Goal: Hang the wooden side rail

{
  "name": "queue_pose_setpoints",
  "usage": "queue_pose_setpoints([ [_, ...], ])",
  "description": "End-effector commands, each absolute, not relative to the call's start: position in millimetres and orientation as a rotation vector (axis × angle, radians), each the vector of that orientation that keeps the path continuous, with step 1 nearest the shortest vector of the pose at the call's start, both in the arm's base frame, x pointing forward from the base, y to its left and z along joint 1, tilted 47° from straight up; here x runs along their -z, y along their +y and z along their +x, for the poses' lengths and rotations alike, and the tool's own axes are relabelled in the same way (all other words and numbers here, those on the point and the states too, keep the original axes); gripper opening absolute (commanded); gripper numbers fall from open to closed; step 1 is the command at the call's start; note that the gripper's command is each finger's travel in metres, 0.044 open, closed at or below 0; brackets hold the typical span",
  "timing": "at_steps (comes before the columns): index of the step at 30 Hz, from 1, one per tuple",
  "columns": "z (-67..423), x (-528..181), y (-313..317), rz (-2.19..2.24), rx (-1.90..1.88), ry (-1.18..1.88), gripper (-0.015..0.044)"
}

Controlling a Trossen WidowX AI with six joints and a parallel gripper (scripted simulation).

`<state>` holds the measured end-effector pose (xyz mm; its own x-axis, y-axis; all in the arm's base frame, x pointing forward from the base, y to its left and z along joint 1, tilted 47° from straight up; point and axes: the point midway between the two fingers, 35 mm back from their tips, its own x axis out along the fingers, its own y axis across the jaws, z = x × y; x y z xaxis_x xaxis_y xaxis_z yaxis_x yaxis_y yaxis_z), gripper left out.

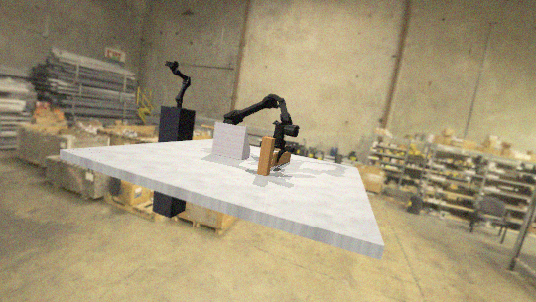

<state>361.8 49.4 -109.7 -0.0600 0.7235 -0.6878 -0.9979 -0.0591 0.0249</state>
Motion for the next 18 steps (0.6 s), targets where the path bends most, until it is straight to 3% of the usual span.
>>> queue_pose_setpoints([
  [1, 362.6, 110.3, 45.4, -0.598, -1.545, 0.601, 0.0000],
  [18, 362.5, 110.7, 43.4, -0.598, -1.545, 0.601, 0.0000],
])
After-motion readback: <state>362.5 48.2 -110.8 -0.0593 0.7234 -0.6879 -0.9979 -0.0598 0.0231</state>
